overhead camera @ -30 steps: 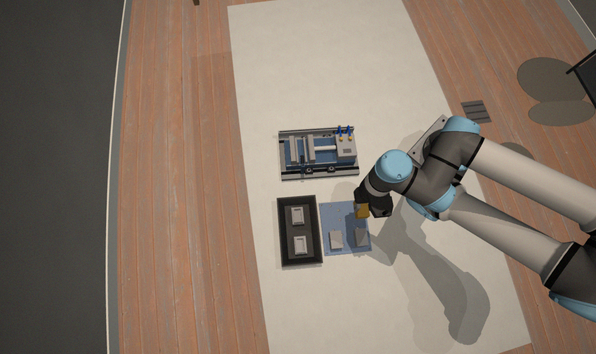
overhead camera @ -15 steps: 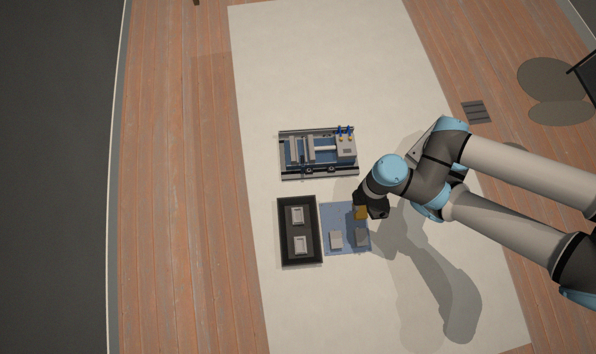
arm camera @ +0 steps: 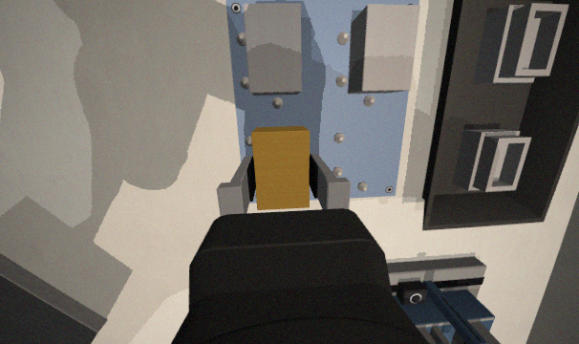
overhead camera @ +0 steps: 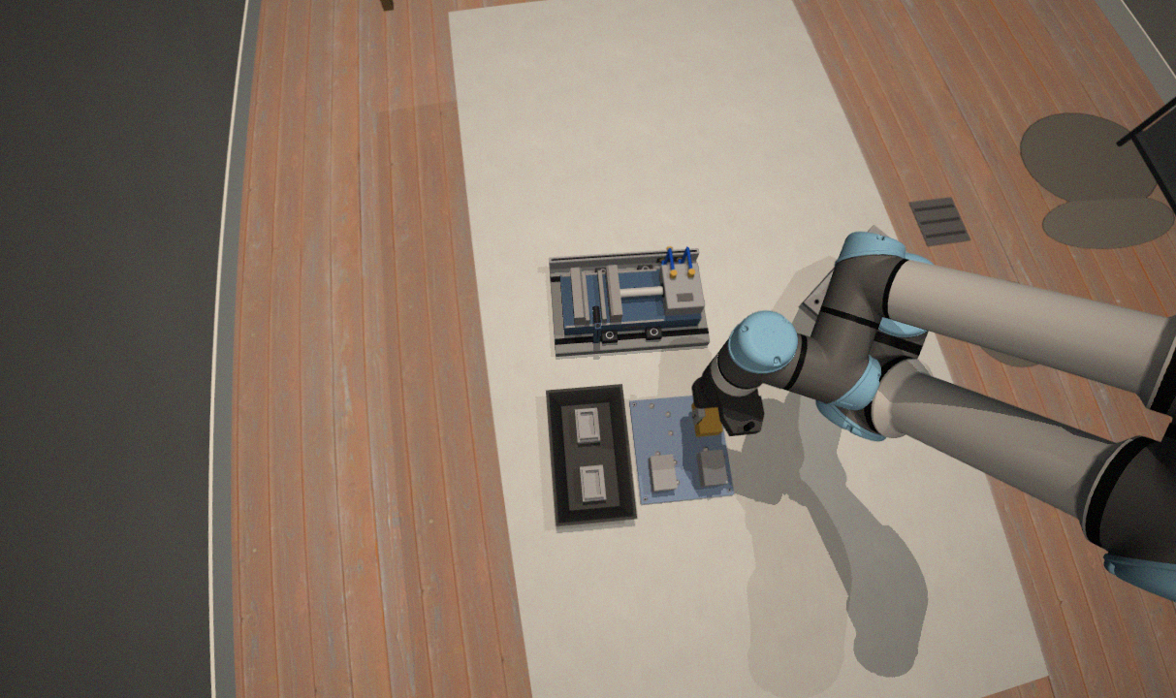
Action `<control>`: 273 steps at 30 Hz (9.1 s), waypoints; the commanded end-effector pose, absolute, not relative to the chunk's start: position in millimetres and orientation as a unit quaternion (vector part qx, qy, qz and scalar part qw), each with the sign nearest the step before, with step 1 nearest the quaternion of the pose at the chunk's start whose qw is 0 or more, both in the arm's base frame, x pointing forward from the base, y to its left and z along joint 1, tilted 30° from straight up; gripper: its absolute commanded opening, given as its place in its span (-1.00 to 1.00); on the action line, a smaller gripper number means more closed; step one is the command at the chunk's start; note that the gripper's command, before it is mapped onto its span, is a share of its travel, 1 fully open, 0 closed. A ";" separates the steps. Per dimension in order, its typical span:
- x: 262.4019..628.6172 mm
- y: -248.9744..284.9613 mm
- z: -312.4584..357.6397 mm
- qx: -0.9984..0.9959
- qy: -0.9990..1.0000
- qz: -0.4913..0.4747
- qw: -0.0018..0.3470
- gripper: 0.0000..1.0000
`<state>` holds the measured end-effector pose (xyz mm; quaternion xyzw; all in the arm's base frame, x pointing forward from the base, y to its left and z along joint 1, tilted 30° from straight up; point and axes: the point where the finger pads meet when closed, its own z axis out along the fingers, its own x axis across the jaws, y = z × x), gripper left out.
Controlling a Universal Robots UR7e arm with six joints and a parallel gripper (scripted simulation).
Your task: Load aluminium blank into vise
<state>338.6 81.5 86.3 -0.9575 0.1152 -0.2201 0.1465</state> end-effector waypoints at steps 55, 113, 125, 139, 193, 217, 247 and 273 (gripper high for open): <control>346.2 84.4 74.7 -0.958 0.115 -0.219 0.144 -1.00; 352.2 87.3 63.4 -0.958 0.115 -0.219 0.144 -1.00; 352.2 87.3 63.4 -0.958 0.115 -0.219 0.144 -1.00; 352.2 87.3 63.4 -0.958 0.115 -0.219 0.144 -1.00; 351.5 86.9 64.9 -0.958 0.115 -0.219 0.144 1.00; 344.0 83.2 79.0 -0.958 0.115 -0.219 0.144 1.00; 319.5 71.1 125.7 -0.958 0.115 -0.219 0.144 1.00; 294.8 58.8 172.9 -0.958 0.115 -0.219 0.144 1.00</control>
